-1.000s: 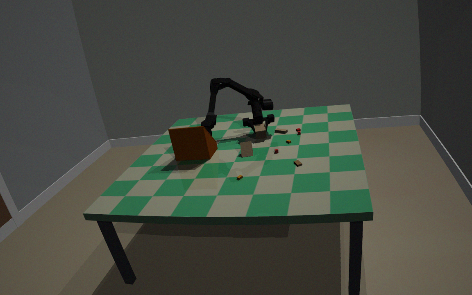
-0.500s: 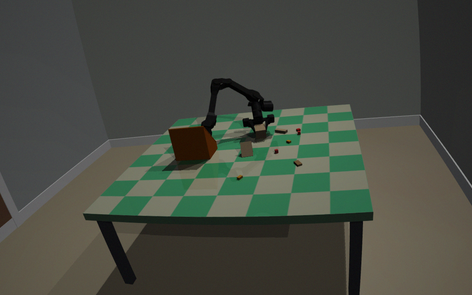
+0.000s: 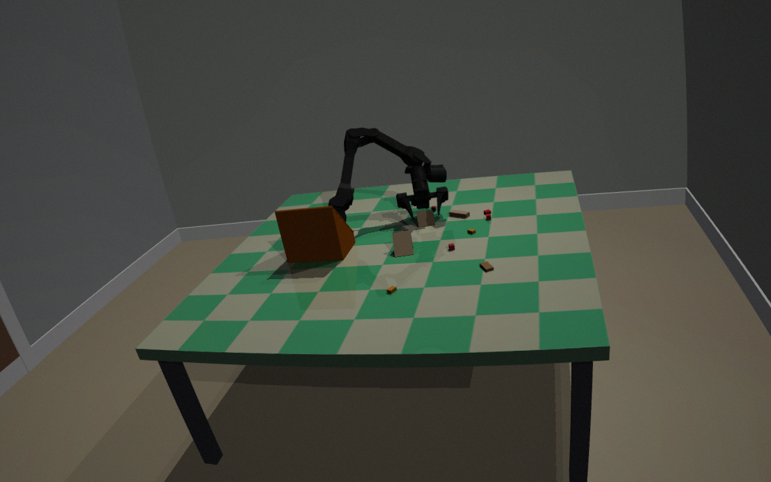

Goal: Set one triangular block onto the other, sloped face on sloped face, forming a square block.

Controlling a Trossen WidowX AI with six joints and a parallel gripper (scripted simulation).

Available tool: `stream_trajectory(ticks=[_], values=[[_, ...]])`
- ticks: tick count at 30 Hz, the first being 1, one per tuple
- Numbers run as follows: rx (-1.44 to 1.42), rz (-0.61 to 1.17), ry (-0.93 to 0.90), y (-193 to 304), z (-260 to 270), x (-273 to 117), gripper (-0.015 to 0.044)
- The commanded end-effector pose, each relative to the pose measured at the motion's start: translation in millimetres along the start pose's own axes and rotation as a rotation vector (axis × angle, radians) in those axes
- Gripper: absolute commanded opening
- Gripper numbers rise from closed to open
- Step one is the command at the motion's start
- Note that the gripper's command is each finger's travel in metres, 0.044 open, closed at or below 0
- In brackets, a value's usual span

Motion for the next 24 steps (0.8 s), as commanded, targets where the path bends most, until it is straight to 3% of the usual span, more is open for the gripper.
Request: stream_trajectory(ticks=[1, 9, 13, 16, 24], values=[[-0.005, -0.003, 0.0, 0, 0, 0, 0.044], [-0.001, 0.005, -0.001, 75, -9, -60, 0.044], [-0.001, 0.005, -0.001, 78, -8, -62, 0.044], [0.013, -0.002, 0.015, 65, -10, -64, 0.044], [0.017, -0.119, -0.003, -23, 4, -120, 0.044]])
Point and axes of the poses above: the point midway between the two fingers, 35 mm back from their tips, its own x axis out along the fingers, its own z axis across the jaws, y = z × x, the point moved 8 cm from there along -x, back along the fingers, and after that the axes turned 7 degrees about x, right-handed, at the moved point
